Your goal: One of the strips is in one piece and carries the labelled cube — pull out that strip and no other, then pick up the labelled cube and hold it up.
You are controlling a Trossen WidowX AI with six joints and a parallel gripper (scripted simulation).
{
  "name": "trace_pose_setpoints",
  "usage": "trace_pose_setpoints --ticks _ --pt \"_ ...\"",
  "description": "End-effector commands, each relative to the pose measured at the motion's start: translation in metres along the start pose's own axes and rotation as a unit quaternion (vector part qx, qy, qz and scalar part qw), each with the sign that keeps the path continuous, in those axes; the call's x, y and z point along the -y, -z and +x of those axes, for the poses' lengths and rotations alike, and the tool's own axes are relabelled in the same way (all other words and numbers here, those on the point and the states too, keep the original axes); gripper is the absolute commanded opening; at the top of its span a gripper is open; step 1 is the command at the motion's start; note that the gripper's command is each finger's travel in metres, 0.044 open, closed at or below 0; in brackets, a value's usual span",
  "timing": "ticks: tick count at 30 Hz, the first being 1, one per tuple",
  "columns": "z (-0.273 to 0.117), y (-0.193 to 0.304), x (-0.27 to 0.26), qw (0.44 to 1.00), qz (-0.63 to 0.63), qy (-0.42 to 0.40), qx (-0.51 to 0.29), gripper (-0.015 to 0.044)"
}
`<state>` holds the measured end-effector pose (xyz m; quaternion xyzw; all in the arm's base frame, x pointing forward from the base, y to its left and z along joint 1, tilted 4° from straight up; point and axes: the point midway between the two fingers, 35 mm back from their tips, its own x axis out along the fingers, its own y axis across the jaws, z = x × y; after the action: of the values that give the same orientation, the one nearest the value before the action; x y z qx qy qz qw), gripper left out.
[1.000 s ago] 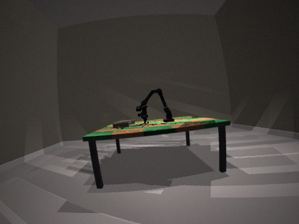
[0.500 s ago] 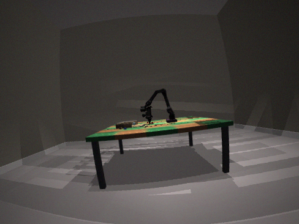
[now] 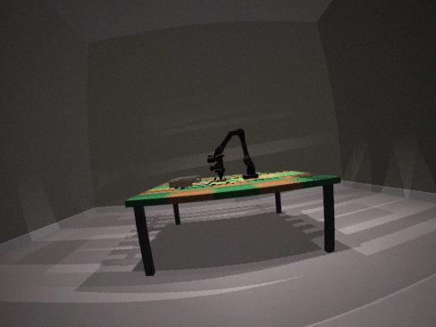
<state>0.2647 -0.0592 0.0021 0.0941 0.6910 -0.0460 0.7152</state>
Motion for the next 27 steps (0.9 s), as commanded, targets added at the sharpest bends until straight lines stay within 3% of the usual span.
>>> trace_pose_setpoints --ticks 1,27 --pt "0.007 0.016 0.001 1.0 0.0 0.002 -0.017 0.0" --pt "0.006 0.052 0.002 1.0 0.0 0.002 -0.019 0.0"
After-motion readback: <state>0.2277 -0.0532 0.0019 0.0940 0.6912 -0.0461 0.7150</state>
